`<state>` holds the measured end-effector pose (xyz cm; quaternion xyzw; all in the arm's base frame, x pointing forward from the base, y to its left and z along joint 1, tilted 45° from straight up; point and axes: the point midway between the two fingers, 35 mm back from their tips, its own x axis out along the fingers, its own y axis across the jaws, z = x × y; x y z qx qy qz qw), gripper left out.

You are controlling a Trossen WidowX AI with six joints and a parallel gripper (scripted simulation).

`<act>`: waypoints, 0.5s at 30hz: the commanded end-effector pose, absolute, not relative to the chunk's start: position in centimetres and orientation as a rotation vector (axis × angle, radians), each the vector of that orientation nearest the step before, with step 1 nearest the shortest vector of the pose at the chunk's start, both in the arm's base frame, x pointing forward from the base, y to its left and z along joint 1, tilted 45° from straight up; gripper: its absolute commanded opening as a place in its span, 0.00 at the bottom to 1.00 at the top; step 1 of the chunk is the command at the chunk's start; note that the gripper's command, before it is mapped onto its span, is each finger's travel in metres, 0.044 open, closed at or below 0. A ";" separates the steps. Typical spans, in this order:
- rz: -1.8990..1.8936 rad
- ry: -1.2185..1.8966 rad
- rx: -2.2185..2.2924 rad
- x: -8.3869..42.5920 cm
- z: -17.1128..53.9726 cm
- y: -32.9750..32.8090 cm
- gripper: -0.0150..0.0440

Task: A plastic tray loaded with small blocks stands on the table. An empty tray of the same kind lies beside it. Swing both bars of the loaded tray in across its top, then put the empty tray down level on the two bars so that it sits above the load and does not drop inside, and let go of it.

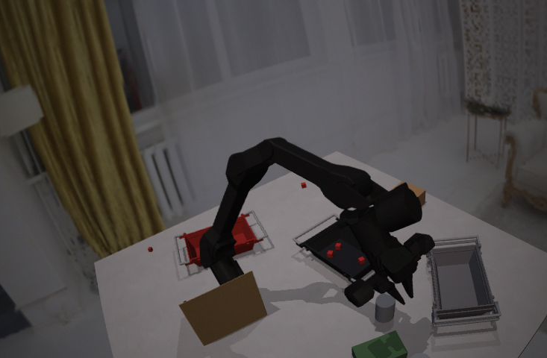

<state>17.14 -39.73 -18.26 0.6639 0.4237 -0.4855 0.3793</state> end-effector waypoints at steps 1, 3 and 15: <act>-0.861 1.286 1.482 22.9 -17.1 -35.4 0.39; -0.729 1.336 1.406 24.7 -16.8 -33.7 0.39; 0.048 1.468 0.943 33.5 -14.3 -22.5 0.39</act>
